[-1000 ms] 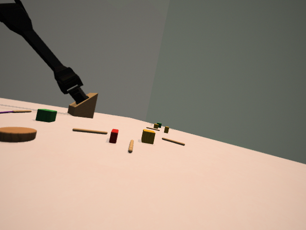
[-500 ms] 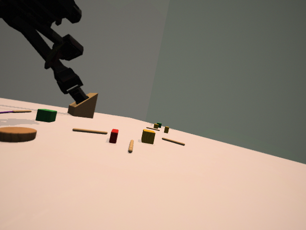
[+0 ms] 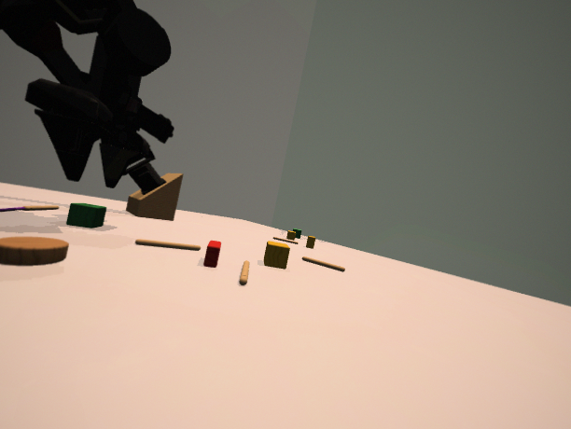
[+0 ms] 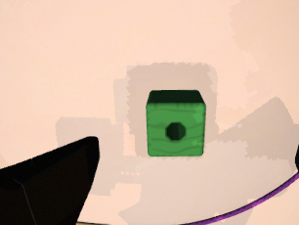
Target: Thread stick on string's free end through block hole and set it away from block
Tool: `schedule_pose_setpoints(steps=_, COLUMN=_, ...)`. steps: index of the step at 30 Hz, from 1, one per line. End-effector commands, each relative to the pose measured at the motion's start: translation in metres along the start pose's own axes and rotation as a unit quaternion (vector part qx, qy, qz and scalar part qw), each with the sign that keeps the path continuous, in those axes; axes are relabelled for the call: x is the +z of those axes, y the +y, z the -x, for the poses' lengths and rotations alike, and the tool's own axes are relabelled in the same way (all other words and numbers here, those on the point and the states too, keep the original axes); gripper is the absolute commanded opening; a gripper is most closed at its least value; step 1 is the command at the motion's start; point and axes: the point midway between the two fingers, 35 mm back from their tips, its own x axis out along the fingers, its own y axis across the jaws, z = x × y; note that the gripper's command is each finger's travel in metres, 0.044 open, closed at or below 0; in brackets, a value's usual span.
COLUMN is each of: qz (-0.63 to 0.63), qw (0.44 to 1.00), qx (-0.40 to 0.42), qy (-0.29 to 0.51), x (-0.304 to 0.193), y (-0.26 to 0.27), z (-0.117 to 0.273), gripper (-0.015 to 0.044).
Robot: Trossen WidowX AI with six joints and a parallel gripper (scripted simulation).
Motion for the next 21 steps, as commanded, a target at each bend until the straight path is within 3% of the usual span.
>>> schedule_pose_setpoints(steps=1, qz=0.016, qw=1.0, qx=0.01, qy=0.004, x=-0.0005, y=0.0066, z=-0.0029, gripper=0.044)
schedule_pose_setpoints(steps=13, qz=0.009, qw=1.0, qx=0.01, qy=0.004, x=-0.0005, y=0.0066, z=-0.0028, gripper=0.044)
schedule_pose_setpoints(steps=17, qz=-0.148, qw=0.989, qx=0.009, qy=0.006, x=-0.0011, y=0.0069, z=-0.001, gripper=0.044)
schedule_pose_setpoints(steps=21, qz=-0.333, qw=0.943, qx=0.008, qy=0.007, x=-0.0017, y=0.0072, z=0.0013, gripper=0.044)
